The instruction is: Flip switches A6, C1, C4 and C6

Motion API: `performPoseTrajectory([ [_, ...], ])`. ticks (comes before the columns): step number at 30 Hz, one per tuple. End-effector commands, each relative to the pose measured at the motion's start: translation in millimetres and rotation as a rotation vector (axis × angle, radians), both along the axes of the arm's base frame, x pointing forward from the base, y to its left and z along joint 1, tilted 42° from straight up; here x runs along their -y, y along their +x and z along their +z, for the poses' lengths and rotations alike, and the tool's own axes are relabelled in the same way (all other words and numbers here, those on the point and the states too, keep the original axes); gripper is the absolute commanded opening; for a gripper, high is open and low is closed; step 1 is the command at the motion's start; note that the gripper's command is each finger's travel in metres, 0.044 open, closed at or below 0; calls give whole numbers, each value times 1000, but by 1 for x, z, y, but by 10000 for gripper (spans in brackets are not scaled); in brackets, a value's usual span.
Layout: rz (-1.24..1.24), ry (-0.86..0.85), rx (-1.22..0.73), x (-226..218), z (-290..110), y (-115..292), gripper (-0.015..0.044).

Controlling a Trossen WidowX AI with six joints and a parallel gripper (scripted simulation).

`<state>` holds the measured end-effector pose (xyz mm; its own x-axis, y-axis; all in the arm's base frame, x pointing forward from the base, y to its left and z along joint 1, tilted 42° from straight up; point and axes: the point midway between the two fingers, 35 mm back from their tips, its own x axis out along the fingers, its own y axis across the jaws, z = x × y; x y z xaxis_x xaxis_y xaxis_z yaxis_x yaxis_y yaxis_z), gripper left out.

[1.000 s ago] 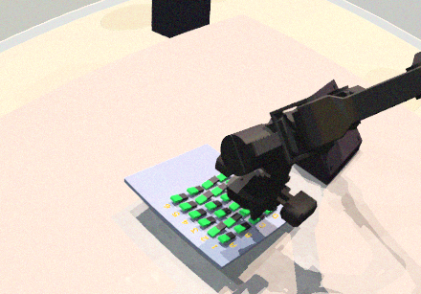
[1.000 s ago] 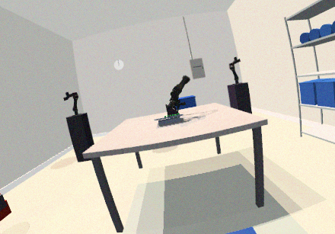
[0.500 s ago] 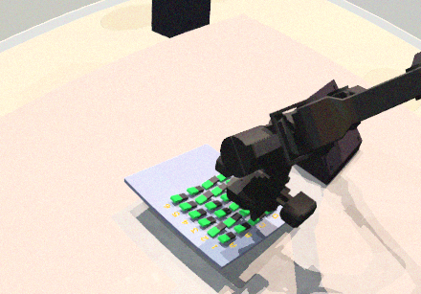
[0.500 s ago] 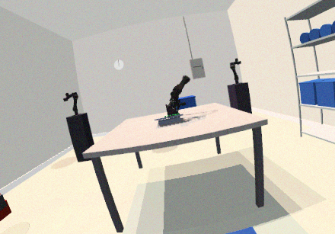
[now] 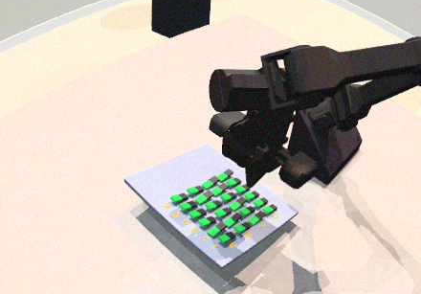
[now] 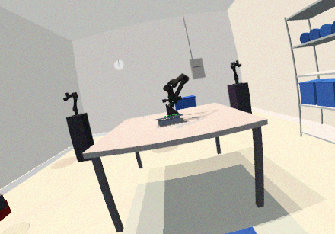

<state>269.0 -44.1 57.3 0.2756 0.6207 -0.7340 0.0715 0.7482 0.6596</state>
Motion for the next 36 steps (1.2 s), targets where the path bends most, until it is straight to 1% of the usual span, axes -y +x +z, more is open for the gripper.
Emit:
performPoseTrajectory([
  [1, -10, 2, -13, 30, -28, -8, 0],
  [5, -9, 2, -14, 30, -31, -7, 0],
  [9, 8, 6, -31, 10, -55, 2, 0],
  [28, 7, 6, -30, -4, -71, 9, 0],
  [36, 7, 7, -30, -5, -72, 9, 0],
])
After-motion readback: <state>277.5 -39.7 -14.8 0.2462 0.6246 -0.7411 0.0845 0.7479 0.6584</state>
